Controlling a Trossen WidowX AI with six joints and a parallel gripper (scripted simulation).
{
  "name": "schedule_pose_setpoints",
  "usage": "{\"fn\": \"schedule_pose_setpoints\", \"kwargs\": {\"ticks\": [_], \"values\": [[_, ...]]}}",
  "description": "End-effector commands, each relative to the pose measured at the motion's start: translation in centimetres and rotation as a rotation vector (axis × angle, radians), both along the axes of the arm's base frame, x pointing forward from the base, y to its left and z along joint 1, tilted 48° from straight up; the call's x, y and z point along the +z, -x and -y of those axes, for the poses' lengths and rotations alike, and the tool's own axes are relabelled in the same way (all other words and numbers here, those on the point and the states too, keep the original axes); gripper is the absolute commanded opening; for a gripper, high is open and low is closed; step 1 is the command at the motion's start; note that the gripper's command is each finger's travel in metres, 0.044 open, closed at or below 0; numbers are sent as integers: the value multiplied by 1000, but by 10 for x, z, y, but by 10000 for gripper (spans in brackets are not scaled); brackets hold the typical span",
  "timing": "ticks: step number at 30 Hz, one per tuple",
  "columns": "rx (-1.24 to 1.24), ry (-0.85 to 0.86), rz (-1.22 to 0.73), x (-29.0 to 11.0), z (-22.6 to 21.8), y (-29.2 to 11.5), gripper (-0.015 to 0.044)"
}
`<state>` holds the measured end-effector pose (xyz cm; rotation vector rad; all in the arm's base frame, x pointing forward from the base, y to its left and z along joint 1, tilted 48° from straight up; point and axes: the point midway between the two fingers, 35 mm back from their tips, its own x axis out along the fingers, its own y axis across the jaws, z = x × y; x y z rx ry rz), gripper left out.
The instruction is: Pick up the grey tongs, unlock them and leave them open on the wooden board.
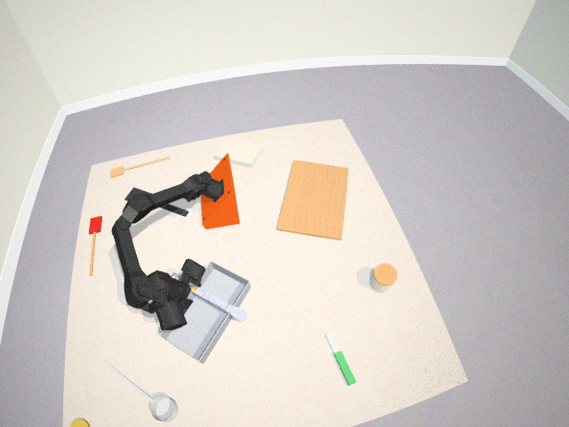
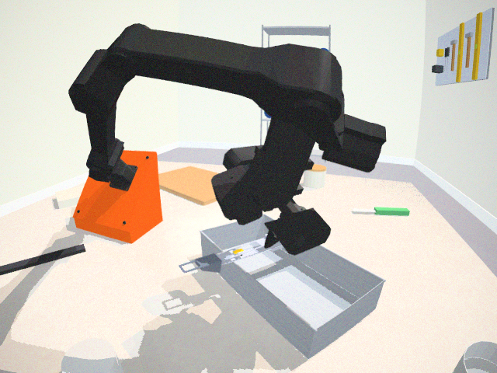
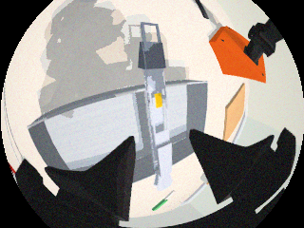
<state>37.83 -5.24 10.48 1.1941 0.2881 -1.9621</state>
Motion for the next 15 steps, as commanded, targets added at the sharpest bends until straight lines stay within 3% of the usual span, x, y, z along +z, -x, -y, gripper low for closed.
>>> {"fn": "schedule_pose_setpoints", "kwargs": {"ticks": [1, 15], "values": [[-6, 2, 1, -2, 4, -1, 260], [-18, -14, -29, -21, 15, 4, 260]]}}
